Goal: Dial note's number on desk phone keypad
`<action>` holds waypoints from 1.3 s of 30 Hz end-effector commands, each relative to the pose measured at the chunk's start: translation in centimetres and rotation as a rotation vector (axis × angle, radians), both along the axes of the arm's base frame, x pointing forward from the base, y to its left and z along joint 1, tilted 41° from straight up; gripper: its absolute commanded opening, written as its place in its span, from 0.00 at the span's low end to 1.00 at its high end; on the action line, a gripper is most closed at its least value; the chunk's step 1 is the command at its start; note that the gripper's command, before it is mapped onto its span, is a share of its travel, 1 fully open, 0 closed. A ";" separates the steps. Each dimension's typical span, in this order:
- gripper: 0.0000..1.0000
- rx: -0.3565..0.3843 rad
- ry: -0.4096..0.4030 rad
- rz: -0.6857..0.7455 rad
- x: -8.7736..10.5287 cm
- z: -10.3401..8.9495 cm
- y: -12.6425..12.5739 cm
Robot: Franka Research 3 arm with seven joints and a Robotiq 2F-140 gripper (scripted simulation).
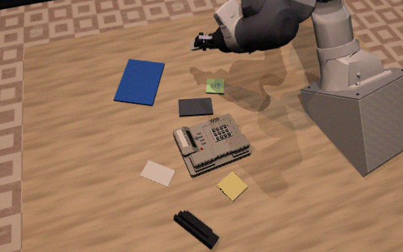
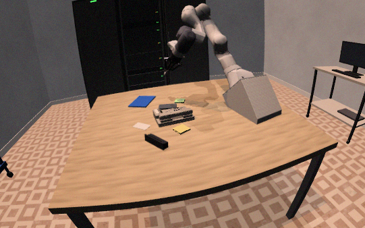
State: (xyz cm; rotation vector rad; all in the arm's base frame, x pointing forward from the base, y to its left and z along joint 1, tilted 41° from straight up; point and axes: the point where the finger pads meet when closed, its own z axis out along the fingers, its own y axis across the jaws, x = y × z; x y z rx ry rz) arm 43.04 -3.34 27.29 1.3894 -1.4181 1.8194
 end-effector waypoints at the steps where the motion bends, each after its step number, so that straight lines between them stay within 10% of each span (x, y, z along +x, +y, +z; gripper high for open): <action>1: 0.00 -0.020 0.044 -0.007 -0.2 -0.1 -0.2; 37: 0.00 -0.049 0.167 -0.017 -1.3 -2.1 -0.7; 39: 0.00 -0.074 0.296 -0.023 -2.5 -4.1 -1.1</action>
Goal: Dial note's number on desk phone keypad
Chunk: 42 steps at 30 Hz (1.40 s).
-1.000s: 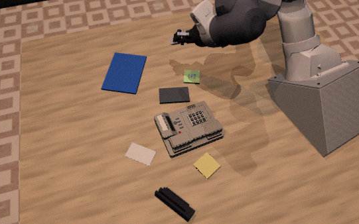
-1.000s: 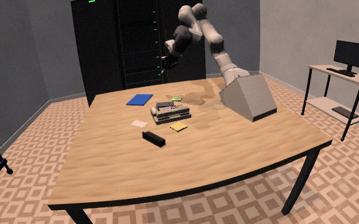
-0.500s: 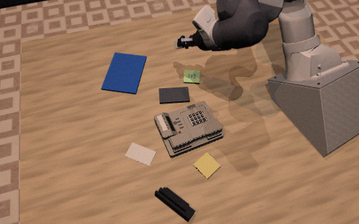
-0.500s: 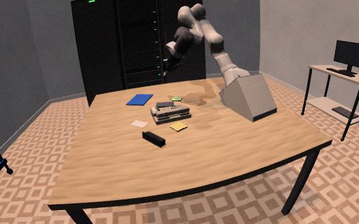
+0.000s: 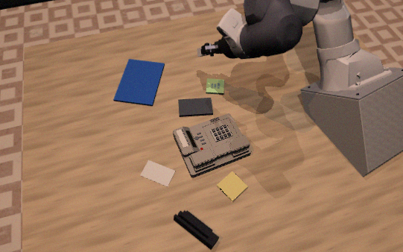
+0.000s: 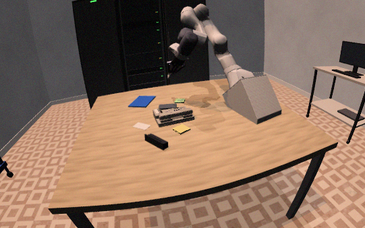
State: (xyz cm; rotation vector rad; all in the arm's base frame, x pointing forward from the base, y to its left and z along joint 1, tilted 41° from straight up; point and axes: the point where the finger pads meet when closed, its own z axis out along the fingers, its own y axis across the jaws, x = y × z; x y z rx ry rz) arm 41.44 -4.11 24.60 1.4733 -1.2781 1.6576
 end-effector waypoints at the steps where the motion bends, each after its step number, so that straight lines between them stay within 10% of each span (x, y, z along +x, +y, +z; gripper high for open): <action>1: 0.00 -0.023 0.112 -0.006 -0.9 -1.4 -0.4; 42: 0.00 -0.043 0.245 -0.010 -2.2 -3.3 -0.7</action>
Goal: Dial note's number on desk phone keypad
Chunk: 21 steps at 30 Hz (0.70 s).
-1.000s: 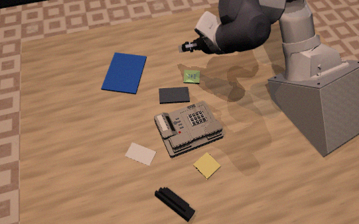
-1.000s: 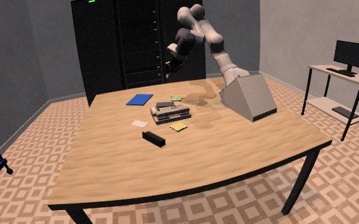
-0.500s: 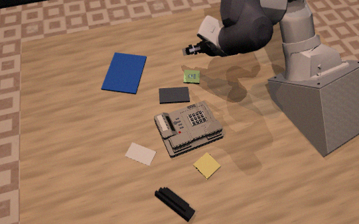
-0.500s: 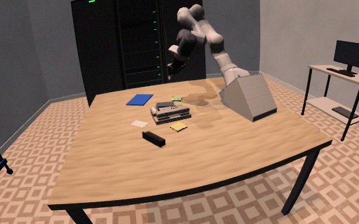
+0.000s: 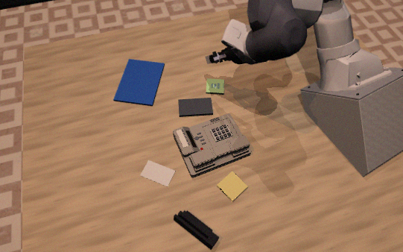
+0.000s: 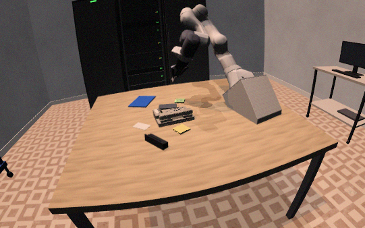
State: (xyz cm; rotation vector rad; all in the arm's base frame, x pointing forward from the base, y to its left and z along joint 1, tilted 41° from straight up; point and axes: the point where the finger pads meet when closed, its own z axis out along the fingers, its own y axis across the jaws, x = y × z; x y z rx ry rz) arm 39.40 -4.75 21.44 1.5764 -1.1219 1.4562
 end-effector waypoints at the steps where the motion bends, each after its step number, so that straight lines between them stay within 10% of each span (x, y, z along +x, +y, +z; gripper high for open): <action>1: 0.00 -0.004 0.021 0.000 -0.1 -0.1 0.0; 4: 0.00 -0.004 0.021 0.000 -0.1 -0.1 0.0; 5: 0.00 -0.017 0.156 0.001 -1.5 -1.9 -0.2; 21: 0.00 -0.017 0.156 0.001 -1.5 -1.9 -0.2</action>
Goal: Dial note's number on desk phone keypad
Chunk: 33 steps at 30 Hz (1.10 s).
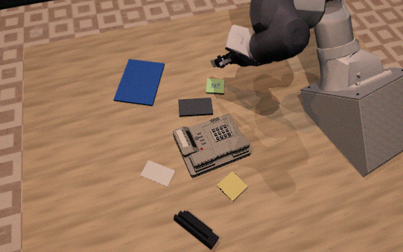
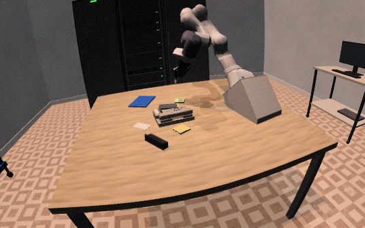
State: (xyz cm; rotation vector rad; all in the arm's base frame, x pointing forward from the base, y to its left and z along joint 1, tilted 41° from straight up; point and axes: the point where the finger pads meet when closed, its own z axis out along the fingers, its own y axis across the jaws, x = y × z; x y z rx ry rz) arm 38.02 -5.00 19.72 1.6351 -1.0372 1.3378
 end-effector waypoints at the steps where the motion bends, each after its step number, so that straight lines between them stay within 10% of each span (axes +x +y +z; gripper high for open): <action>1: 0.00 -0.004 0.027 0.003 -0.1 -0.1 0.0; 10: 0.00 -0.004 0.027 0.003 -0.1 -0.1 0.0; 11: 0.00 -0.012 0.162 0.008 -1.5 -1.7 -0.1; 33: 0.00 -0.012 0.162 0.008 -1.5 -1.7 -0.1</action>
